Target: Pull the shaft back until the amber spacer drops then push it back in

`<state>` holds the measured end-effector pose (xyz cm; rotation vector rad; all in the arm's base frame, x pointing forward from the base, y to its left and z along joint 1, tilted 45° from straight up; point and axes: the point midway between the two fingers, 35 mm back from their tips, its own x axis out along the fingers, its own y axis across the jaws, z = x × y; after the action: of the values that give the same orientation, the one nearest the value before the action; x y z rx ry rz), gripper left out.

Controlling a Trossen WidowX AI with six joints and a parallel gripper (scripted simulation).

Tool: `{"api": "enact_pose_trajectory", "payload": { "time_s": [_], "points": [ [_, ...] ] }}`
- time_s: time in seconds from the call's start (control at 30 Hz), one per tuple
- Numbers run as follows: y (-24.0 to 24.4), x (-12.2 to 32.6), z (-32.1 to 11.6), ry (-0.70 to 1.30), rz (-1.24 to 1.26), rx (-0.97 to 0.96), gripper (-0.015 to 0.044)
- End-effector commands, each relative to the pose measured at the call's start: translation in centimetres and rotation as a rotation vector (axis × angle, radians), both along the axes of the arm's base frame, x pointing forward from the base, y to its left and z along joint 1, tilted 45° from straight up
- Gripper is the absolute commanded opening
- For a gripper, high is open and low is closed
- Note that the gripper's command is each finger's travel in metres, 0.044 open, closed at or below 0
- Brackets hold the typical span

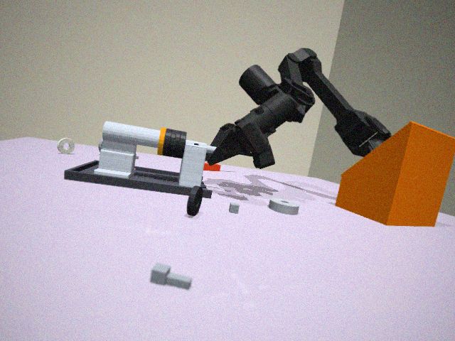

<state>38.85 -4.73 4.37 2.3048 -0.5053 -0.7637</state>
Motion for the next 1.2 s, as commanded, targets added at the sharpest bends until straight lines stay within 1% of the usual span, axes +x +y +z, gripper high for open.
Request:
{"api": "enact_pose_trajectory", "payload": {
  "time_s": [0.0,0.3,0.5,1.17],
  "points": [
    [0.0,0.0,0.0,0.0,-0.001,0.0,0.0282],
    [0.0,0.0,0.0,0.0,-0.001,0.0,0.0046],
    [0.0,0.0,0.0,0.0,0.0,0.0,0.0],
    [0.0,-1.5,-0.3,0.002,0.003,0.0,0.0]
  ]
}}
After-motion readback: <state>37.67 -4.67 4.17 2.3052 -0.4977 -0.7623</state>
